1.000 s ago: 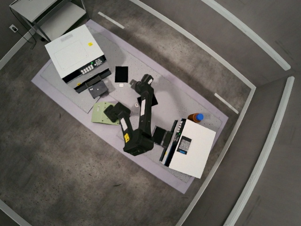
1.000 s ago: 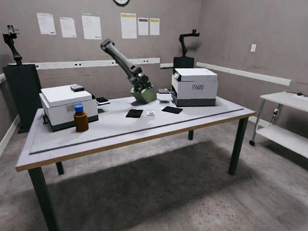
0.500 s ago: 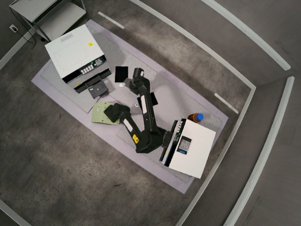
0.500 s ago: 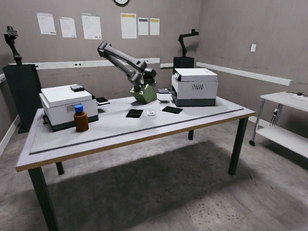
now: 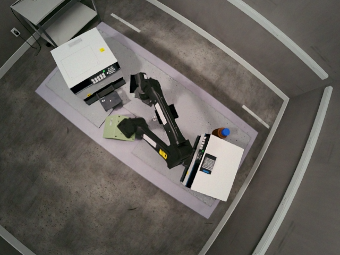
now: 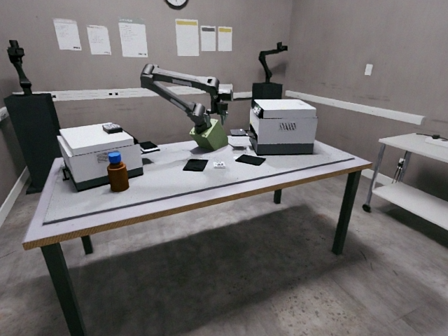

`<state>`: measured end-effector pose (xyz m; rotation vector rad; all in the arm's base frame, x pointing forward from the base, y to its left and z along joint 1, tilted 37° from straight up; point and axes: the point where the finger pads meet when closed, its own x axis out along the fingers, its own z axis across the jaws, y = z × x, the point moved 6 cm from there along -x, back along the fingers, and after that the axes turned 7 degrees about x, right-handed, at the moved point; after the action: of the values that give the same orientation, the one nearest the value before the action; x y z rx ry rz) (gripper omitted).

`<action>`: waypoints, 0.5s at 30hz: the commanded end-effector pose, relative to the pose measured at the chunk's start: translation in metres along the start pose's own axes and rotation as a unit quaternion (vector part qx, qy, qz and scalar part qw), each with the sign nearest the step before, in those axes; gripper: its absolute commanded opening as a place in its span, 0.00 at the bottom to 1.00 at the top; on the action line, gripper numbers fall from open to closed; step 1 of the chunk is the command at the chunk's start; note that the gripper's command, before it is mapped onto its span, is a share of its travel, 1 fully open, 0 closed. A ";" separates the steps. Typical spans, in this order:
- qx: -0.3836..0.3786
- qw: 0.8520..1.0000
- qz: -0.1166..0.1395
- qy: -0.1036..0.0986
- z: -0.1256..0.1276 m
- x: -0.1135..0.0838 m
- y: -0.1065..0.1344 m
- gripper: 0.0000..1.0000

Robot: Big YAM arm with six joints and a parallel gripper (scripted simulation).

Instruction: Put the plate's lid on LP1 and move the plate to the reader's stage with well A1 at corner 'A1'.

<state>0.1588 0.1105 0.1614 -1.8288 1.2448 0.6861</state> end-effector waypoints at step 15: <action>0.059 0.998 0.006 -0.012 -0.002 -0.020 -0.005 1.00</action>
<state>0.1489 0.1130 0.1711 -1.7548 1.2887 0.6293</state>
